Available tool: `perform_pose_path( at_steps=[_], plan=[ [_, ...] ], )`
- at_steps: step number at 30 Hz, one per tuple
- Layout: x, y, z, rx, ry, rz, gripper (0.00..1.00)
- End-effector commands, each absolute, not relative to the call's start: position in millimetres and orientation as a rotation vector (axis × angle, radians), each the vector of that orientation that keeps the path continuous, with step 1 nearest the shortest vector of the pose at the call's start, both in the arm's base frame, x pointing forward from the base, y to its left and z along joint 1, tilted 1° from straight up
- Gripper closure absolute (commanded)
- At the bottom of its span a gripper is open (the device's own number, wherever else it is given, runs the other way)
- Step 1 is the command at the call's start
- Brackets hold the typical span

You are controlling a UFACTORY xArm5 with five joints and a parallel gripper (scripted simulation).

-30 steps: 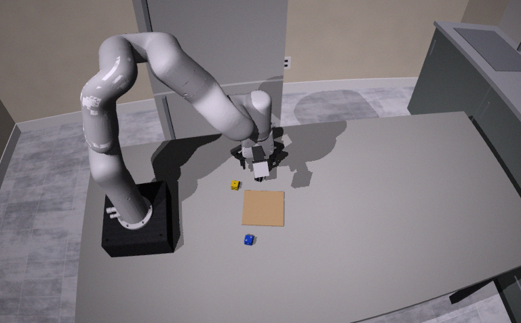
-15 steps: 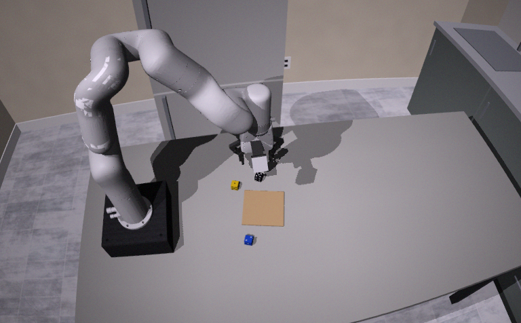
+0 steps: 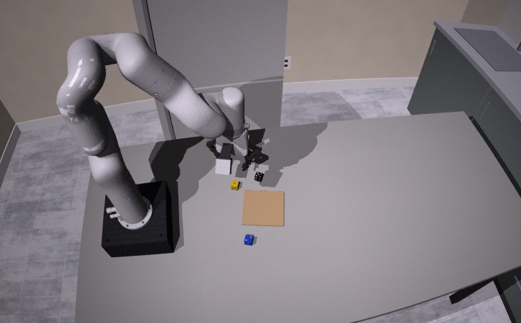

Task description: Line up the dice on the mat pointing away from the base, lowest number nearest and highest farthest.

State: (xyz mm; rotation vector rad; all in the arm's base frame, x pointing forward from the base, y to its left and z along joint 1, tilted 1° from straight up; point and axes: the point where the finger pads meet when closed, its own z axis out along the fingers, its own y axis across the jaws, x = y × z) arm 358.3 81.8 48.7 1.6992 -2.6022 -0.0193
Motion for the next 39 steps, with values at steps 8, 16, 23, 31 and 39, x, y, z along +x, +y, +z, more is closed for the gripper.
perform_pose_path(
  at_steps=[8,16,23,31,39],
  plan=[
    [356.7,82.8,50.6,1.685,-2.625,-0.013,0.0],
    [356.7,82.8,50.0,1.711,-2.608,-0.013,0.0],
    [356.8,83.0,45.2,1.908,-2.468,-0.016,0.0],
    [356.8,83.4,36.0,2.247,-2.165,-0.021,0.0],
    [356.7,83.7,30.0,2.446,-1.94,-0.024,0.0]
  ],
)
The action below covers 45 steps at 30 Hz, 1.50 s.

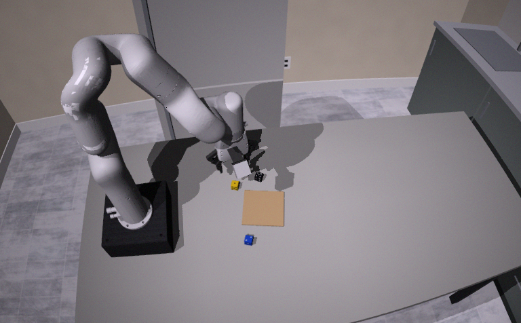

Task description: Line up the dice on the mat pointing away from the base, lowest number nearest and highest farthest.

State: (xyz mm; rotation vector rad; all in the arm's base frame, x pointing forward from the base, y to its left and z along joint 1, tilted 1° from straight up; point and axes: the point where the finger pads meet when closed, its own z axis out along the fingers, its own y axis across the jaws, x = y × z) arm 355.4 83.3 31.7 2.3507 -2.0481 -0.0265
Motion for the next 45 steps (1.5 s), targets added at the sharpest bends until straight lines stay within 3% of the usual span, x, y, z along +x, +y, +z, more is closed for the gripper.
perform_pose_path(
  at_steps=[1,27,37,38,45],
  plan=[
    [356.7,83.7,30.0,2.446,-1.94,-0.024,0.0],
    [354.8,84.3,4.6,3.023,-0.809,-0.035,0.0],
    [354.5,84.4,1.7,3.058,-0.668,-0.036,0.0],
    [354.5,84.4,1.7,3.058,-0.668,-0.036,0.58],
    [354.5,84.4,1.7,3.058,-0.668,-0.036,0.58]
  ],
)
